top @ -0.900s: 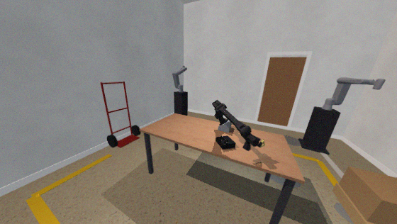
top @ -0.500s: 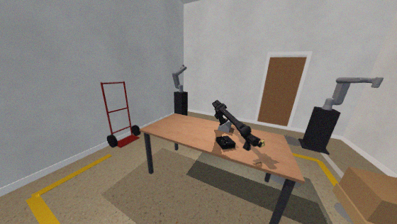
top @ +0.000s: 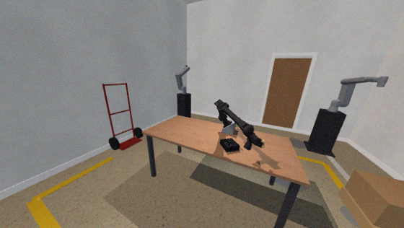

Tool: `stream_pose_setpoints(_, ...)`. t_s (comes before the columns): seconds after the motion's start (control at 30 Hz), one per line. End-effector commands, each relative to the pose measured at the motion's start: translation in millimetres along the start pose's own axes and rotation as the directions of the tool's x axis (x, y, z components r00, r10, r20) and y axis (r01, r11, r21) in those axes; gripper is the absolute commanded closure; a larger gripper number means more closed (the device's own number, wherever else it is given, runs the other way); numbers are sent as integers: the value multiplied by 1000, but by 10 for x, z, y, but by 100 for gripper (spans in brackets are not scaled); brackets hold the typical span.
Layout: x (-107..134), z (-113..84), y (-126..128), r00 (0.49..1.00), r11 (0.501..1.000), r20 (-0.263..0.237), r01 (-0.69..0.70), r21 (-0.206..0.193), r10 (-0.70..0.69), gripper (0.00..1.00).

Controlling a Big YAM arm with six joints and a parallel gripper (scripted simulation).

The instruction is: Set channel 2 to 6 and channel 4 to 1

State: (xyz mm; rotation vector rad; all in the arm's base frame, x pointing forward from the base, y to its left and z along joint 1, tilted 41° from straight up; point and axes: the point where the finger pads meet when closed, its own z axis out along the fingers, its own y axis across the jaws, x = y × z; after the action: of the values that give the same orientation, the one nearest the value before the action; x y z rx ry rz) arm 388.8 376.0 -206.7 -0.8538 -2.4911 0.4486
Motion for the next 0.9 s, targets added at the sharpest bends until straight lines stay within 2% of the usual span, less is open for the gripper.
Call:
stream_pose_setpoints(0.0, 280, -558, -154, 984, 986, 102, 155, -54, -149, 0)
stream_pose_setpoints(0.07, 210, -700, -496, 947, 973, 227, 230, 12, -227, 0)
stream_pose_setpoints(0.1, 90, -764, -549, 955, 978, 217, 208, 1, -203, 0)
stream_pose_setpoints(0.13, 120, -838, -736, 925, 967, 283, 252, 47, -255, 0)
stream_pose_setpoints(0.2, 120, -838, -736, 925, 967, 283, 252, 47, -255, 0)
stream_pose_setpoints(0.23, 59, -934, -953, 894, 956, 339, 277, 91, -292, 0)
stream_pose_setpoints(0.27, 135, -996, -1131, 847, 936, 397, 319, 150, -353, 0)
stream_pose_setpoints(0.33, 79, -1154, -1531, 764, 902, 480, 351, 252, -432, 0)
stream_pose_setpoints(0.37, 79, -1154, -1531, 764, 902, 480, 351, 252, -432, 0)
stream_pose_setpoints(0.43, 33, -1280, -1875, 685, 867, 533, 362, 344, -497, 0)
stream_pose_setpoints(0.5, 1, -1369, -2135, 622, 837, 562, 359, 413, -545, 0)
stream_pose_setpoints(0.57, -32, -1423, -2301, 585, 818, 576, 351, 455, -571, 0)
stream_pose_setpoints(0.67, -159, -1466, -2434, 588, 822, 579, 332, 463, -564, 0)
stream_pose_setpoints(0.7, -196, -1345, -2415, 597, 809, 557, 329, 487, -577, 0)
stream_pose_setpoints(0.87, -162, -1353, -2388, 591, 808, 560, 334, 486, -581, 0)
